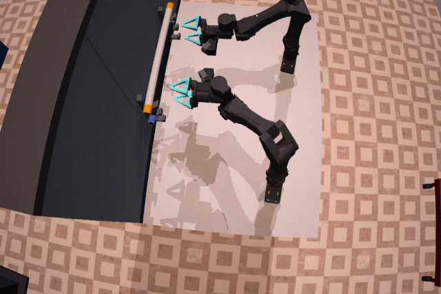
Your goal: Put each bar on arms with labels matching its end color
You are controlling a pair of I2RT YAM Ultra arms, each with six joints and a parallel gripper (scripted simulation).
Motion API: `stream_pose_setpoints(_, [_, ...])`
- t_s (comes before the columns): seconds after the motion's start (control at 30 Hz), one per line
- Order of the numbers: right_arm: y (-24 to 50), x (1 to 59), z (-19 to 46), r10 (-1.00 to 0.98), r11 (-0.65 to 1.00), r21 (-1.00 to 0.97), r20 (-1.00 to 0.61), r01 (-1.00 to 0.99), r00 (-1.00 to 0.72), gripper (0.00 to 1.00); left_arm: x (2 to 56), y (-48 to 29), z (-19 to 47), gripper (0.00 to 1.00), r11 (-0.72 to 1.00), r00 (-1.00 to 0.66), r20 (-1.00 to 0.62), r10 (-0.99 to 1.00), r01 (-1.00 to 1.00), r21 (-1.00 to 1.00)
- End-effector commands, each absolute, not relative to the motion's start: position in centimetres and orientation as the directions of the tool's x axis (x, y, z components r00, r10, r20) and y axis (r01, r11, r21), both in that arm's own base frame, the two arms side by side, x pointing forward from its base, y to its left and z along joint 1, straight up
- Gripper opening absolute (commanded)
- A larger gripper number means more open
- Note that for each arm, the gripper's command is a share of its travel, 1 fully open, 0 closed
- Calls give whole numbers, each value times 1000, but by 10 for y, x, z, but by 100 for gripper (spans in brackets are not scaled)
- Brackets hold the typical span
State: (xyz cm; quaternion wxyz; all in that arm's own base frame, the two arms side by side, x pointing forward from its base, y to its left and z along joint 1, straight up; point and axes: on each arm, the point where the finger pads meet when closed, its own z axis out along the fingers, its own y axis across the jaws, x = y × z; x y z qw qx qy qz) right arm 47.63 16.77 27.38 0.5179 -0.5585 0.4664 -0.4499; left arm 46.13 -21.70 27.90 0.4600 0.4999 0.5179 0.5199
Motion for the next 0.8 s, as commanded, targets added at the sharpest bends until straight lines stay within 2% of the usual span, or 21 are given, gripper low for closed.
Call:
stream_pose_setpoints(0.0, [165,476,312,-987,0,-1000,0,0,160,100,461,-212,312,100,0,-82,0,997,0,1000])
stream_pose_setpoints(0.77, [165,476,321,-987,0,-1000,0,0,160,100,461,-212,321,100,0,-82,0,997,0,1000])
